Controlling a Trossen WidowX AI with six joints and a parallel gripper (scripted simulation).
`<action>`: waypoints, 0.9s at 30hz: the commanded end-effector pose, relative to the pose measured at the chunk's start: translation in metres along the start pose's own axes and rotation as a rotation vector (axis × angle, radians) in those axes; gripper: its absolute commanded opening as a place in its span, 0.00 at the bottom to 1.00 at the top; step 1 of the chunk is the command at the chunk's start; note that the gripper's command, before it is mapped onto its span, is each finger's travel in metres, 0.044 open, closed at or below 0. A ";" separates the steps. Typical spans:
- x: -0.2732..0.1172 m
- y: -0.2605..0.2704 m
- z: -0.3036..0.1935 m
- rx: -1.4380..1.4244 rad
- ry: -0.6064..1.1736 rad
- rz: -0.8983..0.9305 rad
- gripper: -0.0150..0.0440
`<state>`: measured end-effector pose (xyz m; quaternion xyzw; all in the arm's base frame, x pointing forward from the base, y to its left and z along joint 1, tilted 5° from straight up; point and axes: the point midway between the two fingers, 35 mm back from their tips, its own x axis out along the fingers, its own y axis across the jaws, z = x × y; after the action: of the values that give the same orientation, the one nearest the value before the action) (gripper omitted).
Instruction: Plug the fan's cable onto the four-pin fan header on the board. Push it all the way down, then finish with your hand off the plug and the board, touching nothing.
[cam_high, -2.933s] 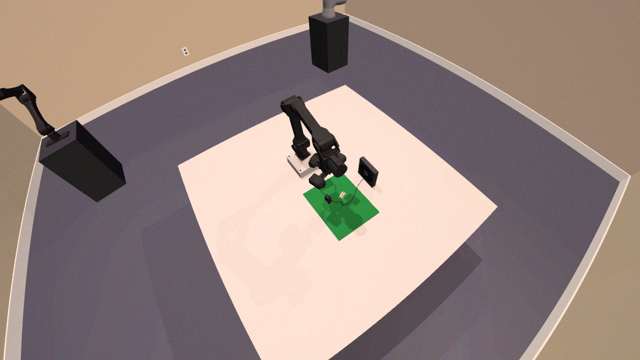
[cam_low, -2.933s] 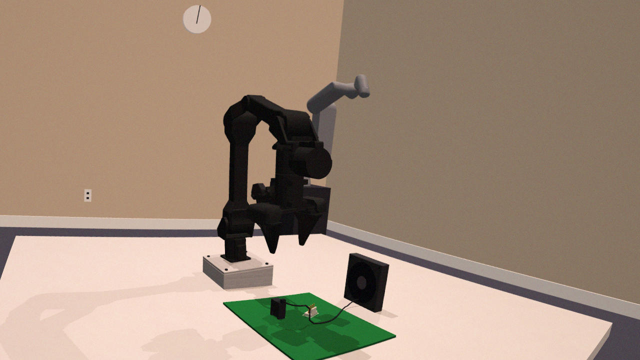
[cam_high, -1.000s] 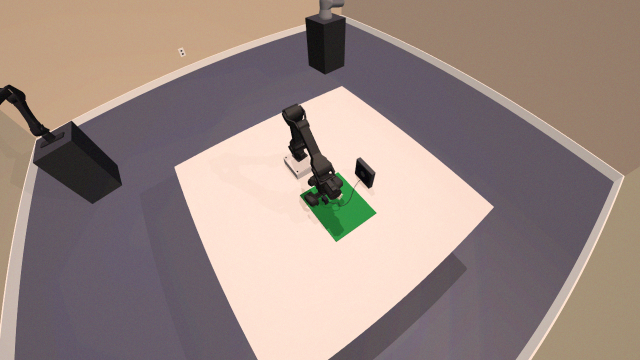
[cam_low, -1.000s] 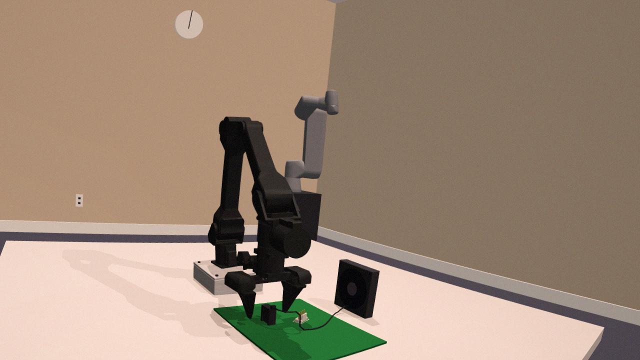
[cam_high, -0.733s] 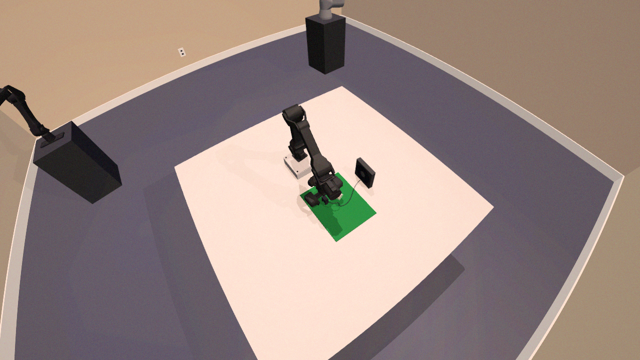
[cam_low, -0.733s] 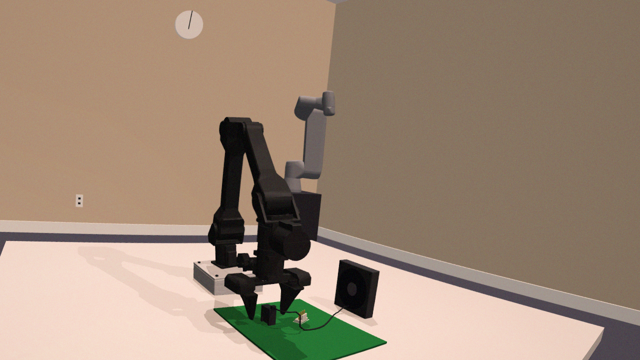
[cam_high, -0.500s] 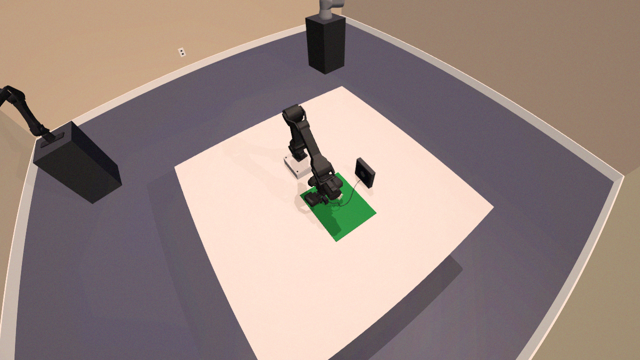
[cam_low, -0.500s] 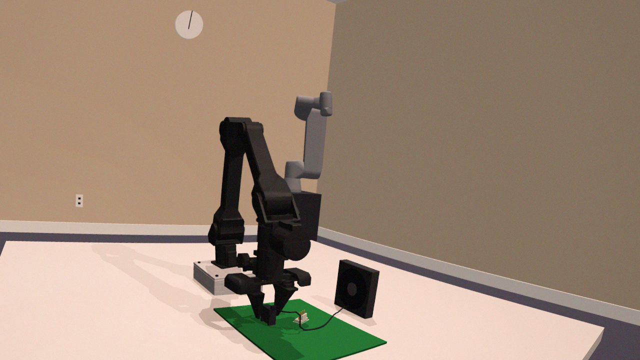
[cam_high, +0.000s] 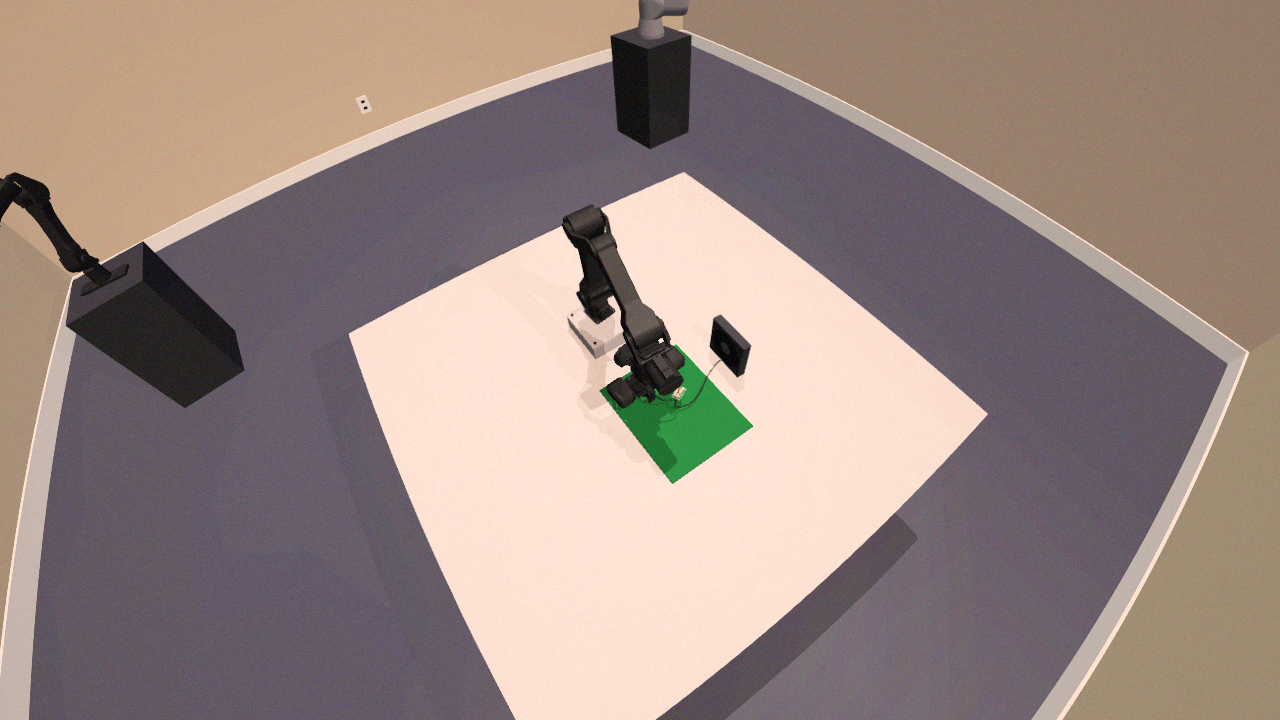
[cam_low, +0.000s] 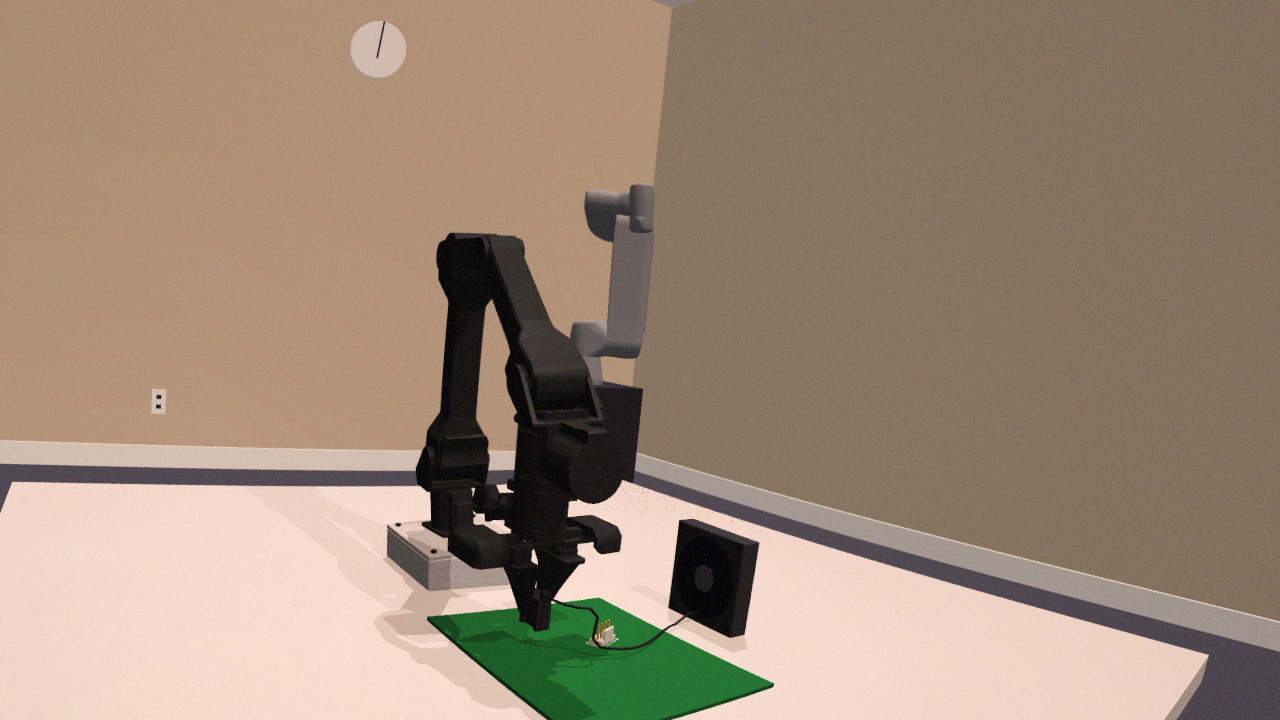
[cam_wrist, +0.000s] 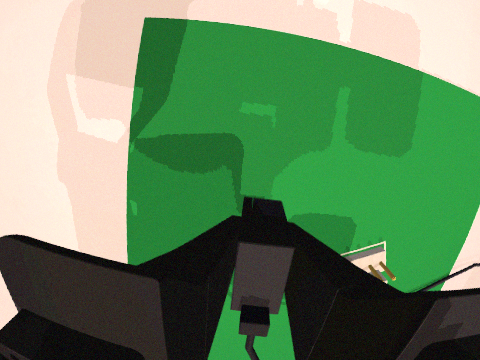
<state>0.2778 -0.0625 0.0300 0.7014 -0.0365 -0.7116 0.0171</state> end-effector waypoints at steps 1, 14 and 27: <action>-0.028 0.001 -0.006 0.002 0.036 0.009 0.25; -0.027 -0.009 -0.010 -0.259 0.035 0.013 0.25; -0.028 -0.025 -0.018 -0.712 0.033 0.020 0.25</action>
<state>0.2923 -0.0395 0.0540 0.6748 0.1733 -0.6794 0.2304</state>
